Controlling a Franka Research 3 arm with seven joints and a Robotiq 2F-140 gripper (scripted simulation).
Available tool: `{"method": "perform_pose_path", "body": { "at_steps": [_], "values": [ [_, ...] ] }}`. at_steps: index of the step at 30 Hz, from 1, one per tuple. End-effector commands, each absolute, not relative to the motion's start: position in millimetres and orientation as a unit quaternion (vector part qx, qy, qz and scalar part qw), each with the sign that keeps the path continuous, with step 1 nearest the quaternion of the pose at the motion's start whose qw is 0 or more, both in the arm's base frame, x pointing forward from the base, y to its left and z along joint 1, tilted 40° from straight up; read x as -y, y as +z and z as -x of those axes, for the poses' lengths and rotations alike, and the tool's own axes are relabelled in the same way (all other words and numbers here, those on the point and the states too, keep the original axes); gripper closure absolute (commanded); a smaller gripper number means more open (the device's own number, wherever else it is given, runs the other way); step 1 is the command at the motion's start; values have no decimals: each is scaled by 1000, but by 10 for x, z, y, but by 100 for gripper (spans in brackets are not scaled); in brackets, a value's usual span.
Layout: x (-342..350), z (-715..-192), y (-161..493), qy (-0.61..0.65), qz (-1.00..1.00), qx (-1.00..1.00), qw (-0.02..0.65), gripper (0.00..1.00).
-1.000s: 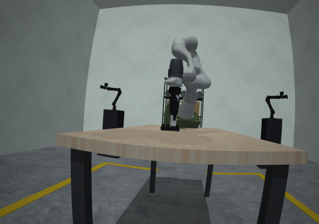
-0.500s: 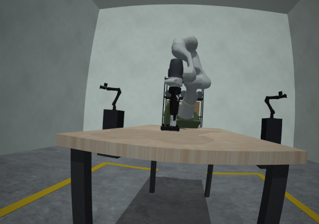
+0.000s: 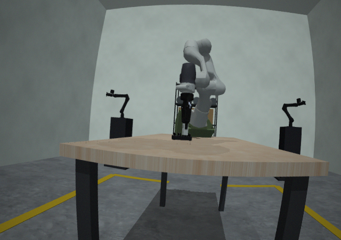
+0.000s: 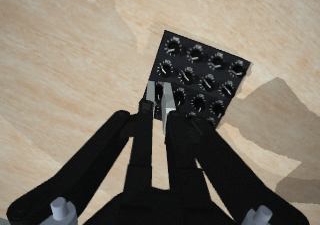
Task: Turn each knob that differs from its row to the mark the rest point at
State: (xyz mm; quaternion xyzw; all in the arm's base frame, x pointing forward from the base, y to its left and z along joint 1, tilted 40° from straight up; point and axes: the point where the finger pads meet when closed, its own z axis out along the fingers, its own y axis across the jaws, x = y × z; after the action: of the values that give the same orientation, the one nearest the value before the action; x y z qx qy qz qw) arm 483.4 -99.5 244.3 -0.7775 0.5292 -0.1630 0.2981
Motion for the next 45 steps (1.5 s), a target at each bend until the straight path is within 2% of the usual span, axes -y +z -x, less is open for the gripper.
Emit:
{"method": "perform_pose_path", "body": {
  "at_steps": [1,29,45],
  "values": [
    [1001,-4843,2443,-164,777,-529,298,95],
    [1001,-4843,2443,-163,775,-532,298,95],
    [1001,-4843,2443,-120,695,-634,318,95]
  ]
}}
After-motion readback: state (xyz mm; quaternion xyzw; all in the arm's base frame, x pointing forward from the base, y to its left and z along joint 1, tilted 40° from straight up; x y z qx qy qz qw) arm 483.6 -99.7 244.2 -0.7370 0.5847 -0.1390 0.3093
